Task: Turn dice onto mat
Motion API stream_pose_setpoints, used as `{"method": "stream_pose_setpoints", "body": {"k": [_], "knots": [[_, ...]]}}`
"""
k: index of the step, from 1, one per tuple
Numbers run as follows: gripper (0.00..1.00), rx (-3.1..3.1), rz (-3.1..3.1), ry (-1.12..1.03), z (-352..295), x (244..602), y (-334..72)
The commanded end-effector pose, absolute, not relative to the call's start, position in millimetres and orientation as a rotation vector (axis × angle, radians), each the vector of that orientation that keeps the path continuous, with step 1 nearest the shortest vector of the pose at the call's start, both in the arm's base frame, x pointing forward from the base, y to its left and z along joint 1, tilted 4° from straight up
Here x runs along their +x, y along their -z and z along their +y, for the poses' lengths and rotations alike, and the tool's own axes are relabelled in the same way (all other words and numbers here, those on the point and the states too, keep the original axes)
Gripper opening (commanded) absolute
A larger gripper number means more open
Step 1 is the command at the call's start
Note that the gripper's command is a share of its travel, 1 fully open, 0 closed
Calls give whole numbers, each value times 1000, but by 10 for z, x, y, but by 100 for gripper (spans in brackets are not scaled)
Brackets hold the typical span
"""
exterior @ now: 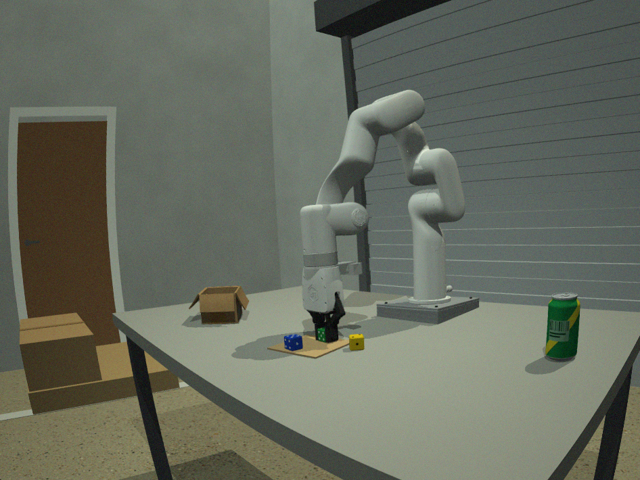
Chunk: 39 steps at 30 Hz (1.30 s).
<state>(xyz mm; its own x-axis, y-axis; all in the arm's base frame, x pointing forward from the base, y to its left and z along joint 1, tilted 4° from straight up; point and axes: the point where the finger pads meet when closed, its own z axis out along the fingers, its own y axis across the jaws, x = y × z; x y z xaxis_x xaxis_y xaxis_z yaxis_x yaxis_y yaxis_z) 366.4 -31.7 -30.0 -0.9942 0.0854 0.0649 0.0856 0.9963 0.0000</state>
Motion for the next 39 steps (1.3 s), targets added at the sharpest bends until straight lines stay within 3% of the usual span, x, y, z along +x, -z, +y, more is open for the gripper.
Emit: {"method": "stream_pose_setpoints", "body": {"k": [1,4,11,15,19,39], "knots": [[27,-132,-3077,4,-318,3677,292],[27,-132,-3077,4,-318,3677,292],[39,-132,-3077,4,-318,3677,292],[39,-132,-3077,4,-318,3677,292],[47,-132,-3077,4,-318,3677,292],[47,-132,-3077,4,-314,3689,104]]}}
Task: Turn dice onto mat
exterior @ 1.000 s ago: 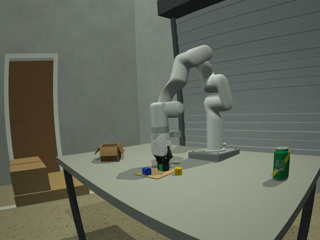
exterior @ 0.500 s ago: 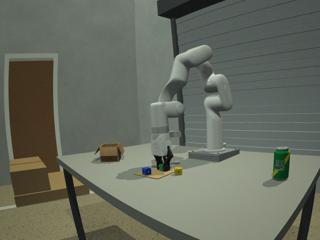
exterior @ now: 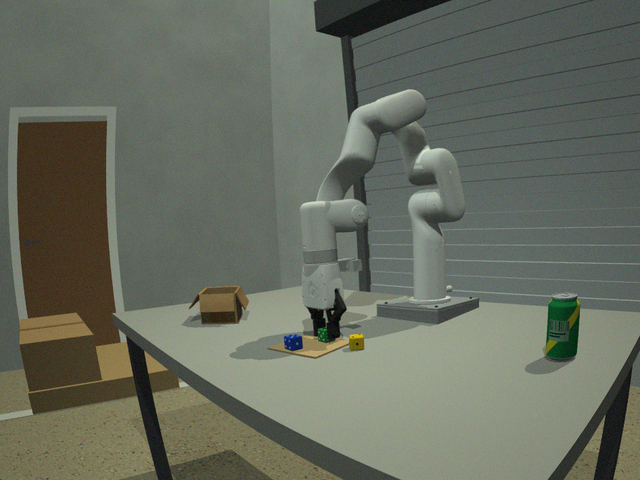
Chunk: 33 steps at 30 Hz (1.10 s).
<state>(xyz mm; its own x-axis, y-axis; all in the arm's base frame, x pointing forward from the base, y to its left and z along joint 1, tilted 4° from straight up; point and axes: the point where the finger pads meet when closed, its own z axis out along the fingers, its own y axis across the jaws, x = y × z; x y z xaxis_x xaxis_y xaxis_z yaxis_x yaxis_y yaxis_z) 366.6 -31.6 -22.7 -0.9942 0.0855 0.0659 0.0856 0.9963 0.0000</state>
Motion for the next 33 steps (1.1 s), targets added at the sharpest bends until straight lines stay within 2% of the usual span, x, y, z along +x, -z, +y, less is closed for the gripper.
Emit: {"method": "stream_pose_setpoints", "body": {"k": [1,14,22,23,33], "knots": [[47,-132,-3077,4,-313,3692,57],[47,-132,-3077,4,-301,3728,-497],[47,-132,-3077,3,-298,3735,-606],[100,-132,-3077,3,-298,3735,-606],[100,-132,-3077,3,-298,3735,-606]]}}
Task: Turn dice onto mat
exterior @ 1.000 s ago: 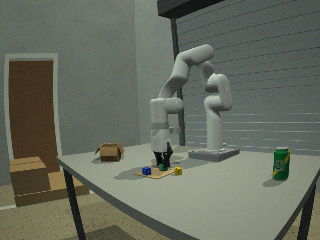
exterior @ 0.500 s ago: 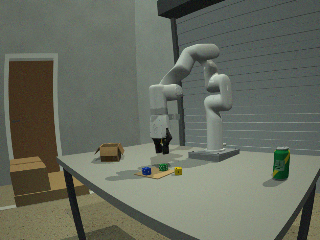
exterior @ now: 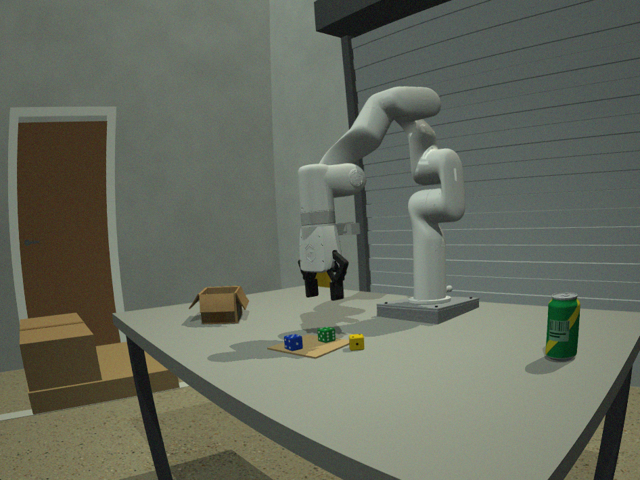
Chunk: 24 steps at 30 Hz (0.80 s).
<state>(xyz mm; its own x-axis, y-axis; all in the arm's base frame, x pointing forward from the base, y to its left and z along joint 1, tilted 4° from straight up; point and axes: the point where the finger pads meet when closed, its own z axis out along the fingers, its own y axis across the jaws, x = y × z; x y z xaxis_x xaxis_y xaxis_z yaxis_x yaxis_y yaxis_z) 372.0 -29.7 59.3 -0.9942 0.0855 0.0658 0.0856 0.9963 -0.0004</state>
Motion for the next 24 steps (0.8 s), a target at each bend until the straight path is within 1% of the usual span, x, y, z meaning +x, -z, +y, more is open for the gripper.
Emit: {"method": "stream_pose_setpoints", "body": {"k": [1,16,24], "knots": [[100,-132,-3077,3,-298,3735,-606],[100,-132,-3077,3,-297,3737,-635],[100,-132,-3077,3,-291,3755,-915]]}}
